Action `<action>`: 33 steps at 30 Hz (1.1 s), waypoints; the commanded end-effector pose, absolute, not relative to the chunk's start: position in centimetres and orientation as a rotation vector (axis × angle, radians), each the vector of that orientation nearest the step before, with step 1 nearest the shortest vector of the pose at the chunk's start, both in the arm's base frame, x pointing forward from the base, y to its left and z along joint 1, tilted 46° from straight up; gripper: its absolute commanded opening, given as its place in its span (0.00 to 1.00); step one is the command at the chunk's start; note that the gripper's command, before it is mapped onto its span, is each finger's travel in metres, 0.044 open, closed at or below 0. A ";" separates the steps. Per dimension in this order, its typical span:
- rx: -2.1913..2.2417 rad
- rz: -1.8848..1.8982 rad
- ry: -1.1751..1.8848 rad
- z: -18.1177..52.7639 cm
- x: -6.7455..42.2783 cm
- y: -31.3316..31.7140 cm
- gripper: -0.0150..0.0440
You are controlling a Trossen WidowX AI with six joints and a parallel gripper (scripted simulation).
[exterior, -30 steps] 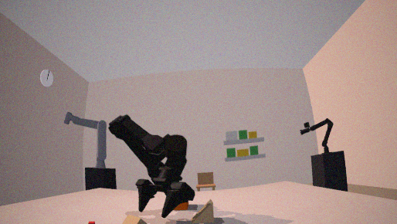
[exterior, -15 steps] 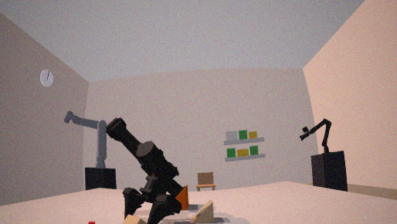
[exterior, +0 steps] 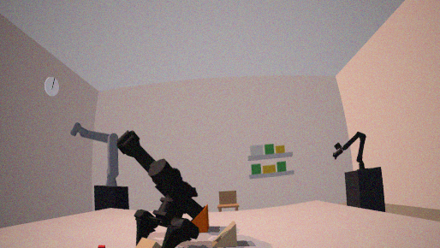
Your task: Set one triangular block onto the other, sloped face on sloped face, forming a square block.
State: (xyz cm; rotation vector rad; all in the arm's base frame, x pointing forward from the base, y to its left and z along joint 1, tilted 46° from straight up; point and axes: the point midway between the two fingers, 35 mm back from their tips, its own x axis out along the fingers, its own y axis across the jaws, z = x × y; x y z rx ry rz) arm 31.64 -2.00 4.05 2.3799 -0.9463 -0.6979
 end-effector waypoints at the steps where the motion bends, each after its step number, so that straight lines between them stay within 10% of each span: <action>1: 2.380 -0.698 -0.946 4.1 31.6 -2.0 0.91; 20: 2.384 -0.708 -0.946 4.2 31.8 -1.3 0.26; 33: 2.388 -0.735 -0.948 6.7 31.8 2.3 0.25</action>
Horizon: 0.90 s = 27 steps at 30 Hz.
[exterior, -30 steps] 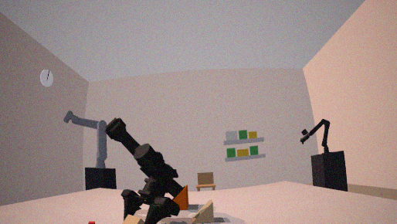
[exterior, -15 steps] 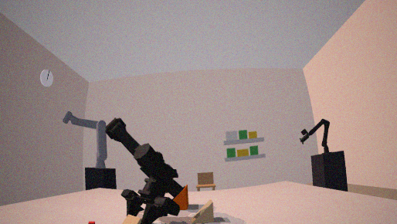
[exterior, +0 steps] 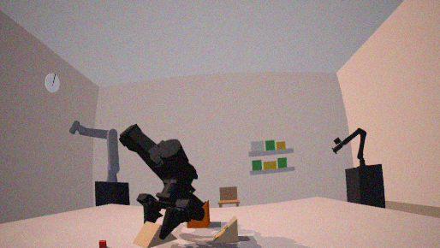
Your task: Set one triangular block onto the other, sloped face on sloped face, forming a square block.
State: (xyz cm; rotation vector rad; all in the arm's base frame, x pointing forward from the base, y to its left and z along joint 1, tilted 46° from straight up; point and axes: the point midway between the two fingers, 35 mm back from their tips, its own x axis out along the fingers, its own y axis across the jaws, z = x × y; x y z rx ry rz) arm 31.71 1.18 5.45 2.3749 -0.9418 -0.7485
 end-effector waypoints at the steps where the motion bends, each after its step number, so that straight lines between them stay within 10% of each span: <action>1: 2.388 -0.734 -0.948 6.9 31.7 2.5 0.25; 27: 2.405 -0.736 -0.959 10.7 30.7 5.0 0.25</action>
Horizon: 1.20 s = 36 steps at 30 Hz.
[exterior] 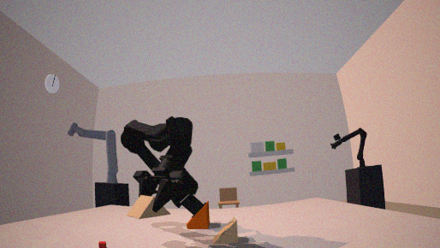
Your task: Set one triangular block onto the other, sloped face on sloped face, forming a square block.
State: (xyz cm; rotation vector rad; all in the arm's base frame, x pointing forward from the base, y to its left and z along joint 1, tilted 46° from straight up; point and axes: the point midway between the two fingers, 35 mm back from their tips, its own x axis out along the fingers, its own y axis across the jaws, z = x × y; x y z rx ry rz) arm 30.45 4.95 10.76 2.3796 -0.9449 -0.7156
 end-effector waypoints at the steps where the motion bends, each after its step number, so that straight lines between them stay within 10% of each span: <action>1: 2.424 -0.753 -0.972 10.7 30.9 5.0 0.25; 36: 2.652 -1.285 -2.066 11.9 32.2 4.5 0.25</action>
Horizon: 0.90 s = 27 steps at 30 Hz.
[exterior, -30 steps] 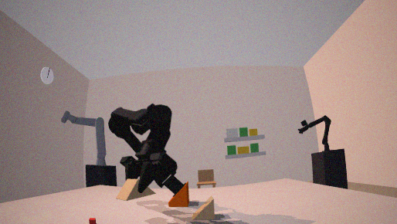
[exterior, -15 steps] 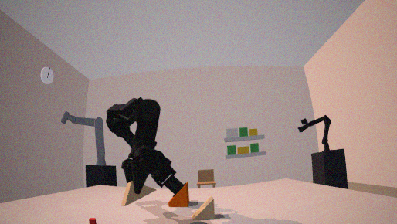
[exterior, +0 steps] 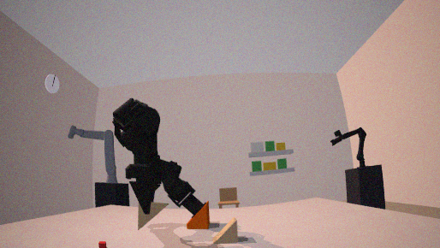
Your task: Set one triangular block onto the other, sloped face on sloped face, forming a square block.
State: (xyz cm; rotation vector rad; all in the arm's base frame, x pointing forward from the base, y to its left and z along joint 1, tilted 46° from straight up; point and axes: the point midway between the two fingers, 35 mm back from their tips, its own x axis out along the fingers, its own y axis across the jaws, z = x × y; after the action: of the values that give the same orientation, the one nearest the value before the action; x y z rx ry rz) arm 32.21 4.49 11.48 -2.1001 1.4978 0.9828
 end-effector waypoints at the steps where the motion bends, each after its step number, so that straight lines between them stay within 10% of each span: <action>1: -1.940 0.951 1.556 12.0 32.1 4.5 0.25; 27: -1.872 0.966 1.559 10.1 26.4 10.4 0.25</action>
State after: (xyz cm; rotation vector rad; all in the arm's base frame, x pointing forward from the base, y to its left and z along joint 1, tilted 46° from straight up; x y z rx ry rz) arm 27.75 9.54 10.49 -1.8744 1.5540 0.9574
